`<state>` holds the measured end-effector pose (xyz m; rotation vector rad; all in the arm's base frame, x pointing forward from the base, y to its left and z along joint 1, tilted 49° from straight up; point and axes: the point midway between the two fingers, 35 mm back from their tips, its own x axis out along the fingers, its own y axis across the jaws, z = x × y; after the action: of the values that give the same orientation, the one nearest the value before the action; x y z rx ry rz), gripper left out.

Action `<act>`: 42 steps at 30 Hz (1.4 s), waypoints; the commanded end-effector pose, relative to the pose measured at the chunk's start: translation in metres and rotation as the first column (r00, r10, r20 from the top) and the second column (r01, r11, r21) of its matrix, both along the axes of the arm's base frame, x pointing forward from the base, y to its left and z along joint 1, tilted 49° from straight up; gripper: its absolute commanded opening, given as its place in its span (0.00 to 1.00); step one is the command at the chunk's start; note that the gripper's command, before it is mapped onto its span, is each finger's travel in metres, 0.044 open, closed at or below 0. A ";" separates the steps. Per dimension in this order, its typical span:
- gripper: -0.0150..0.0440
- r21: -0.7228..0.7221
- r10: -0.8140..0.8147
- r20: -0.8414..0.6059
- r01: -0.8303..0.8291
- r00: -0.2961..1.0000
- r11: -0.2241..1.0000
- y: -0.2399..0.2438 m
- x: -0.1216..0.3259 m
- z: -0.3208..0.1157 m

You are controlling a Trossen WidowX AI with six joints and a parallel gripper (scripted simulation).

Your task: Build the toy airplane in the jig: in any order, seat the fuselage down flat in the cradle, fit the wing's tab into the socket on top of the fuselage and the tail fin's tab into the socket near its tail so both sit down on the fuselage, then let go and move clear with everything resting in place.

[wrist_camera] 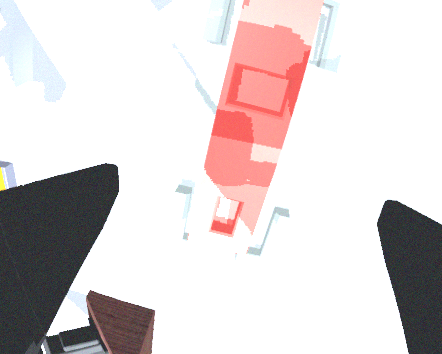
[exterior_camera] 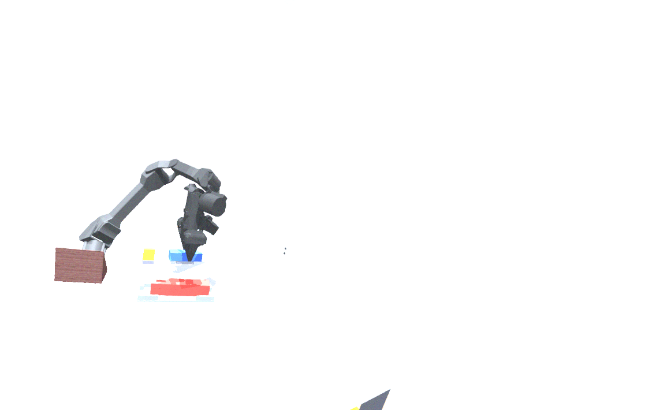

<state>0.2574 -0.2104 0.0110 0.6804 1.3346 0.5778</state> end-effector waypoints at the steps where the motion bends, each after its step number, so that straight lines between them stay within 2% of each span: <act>1: 1.00 -0.007 0.003 0.000 -0.003 1.000 1.000 0.011 0.011 0.014; 9: 1.00 -0.015 -0.020 0.000 0.020 1.000 1.000 0.099 0.055 0.107; 16: 1.00 0.035 -0.003 0.013 0.002 1.000 0.999 0.183 0.054 0.177; 24: 1.00 0.035 -0.001 0.013 0.001 1.000 0.999 0.186 0.054 0.177; 28: 1.00 0.017 0.009 0.008 -0.009 1.000 1.000 0.210 0.059 0.158; 42: 1.00 0.016 0.010 0.008 -0.010 1.000 1.000 0.226 0.063 0.143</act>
<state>0.3202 0.0117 0.1575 0.6787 1.3234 0.5971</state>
